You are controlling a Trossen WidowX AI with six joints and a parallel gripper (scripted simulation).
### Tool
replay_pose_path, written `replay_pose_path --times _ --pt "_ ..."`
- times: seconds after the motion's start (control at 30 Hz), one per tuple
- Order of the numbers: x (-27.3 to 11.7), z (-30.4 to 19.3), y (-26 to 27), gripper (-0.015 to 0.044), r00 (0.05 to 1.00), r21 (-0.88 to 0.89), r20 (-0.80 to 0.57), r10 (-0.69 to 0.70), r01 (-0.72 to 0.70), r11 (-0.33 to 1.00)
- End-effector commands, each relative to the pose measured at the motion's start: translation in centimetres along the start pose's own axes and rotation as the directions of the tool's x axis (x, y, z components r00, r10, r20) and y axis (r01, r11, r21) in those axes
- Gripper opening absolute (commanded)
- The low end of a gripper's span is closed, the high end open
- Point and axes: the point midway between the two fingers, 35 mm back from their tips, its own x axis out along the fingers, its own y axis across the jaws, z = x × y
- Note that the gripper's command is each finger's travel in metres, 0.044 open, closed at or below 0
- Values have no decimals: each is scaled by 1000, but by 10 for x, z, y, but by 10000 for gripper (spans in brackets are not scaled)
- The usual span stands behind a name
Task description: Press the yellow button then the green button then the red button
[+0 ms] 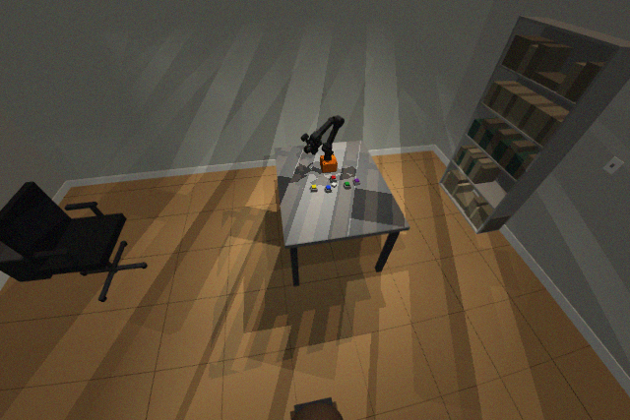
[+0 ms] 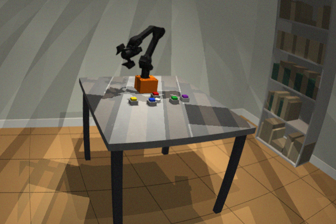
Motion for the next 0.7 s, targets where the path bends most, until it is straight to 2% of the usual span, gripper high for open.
replay_pose_path --times 0.0,0.07,0.17,0.27,0.37,0.5,0.67 --pt "-1 -1 0 400 1000 -17 -4 -4 4 1000" --pt "-5 -11 -2 400 999 -154 -32 -36 31 988" --pt "-17 -32 -7 400 990 -453 -93 -110 56 890" --pt "-31 -54 -14 400 971 -708 -152 -184 24 706" --pt "-47 -74 -22 400 944 -887 -205 -259 -67 458" --pt "-70 -100 -35 400 897 -964 -265 -355 -248 95" --pt "-85 -113 -43 400 864 -923 -295 -409 -368 -112"
